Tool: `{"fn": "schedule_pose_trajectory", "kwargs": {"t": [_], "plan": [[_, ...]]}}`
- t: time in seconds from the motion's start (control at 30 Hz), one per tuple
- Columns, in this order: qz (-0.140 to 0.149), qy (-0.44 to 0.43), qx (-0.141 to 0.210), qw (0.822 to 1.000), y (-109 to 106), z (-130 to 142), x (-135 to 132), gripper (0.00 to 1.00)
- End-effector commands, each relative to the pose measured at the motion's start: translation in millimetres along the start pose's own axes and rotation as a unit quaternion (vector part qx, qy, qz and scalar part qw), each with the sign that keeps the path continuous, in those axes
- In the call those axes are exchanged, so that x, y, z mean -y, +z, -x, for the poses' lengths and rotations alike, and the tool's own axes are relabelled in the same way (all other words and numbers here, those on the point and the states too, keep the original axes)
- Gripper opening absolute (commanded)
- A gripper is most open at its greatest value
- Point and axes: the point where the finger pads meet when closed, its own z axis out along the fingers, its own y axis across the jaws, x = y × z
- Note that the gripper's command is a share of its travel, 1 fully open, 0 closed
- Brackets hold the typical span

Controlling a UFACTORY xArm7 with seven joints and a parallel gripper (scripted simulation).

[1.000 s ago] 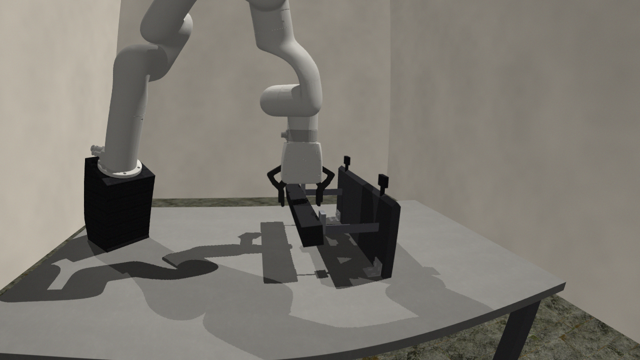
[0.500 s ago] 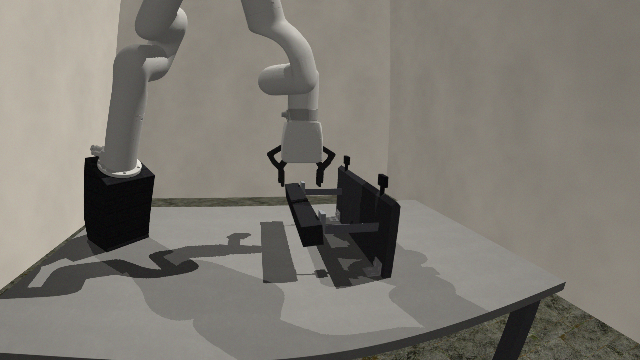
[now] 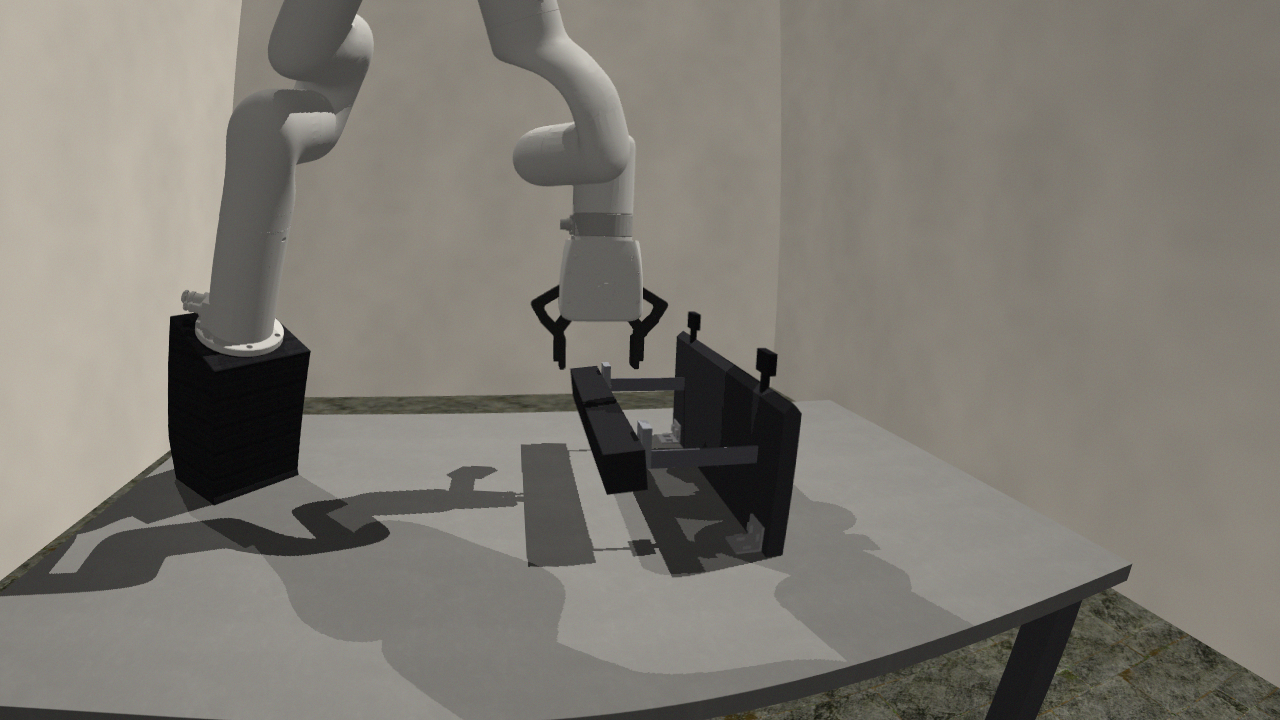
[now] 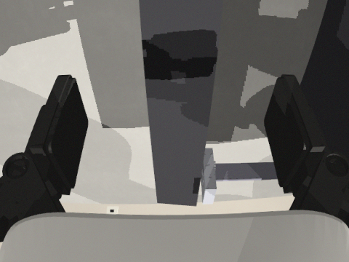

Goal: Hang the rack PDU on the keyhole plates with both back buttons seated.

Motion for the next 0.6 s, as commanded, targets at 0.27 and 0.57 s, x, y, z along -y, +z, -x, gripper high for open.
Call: {"fn": "schedule_pose_trajectory", "kwargs": {"t": [0.27,0.57], "plan": [[0.002,0.000,0.000,1.000,-1,0,35,1.00],[0.002,0.000,0.000,1.000,-1,0,69,1.00]]}}
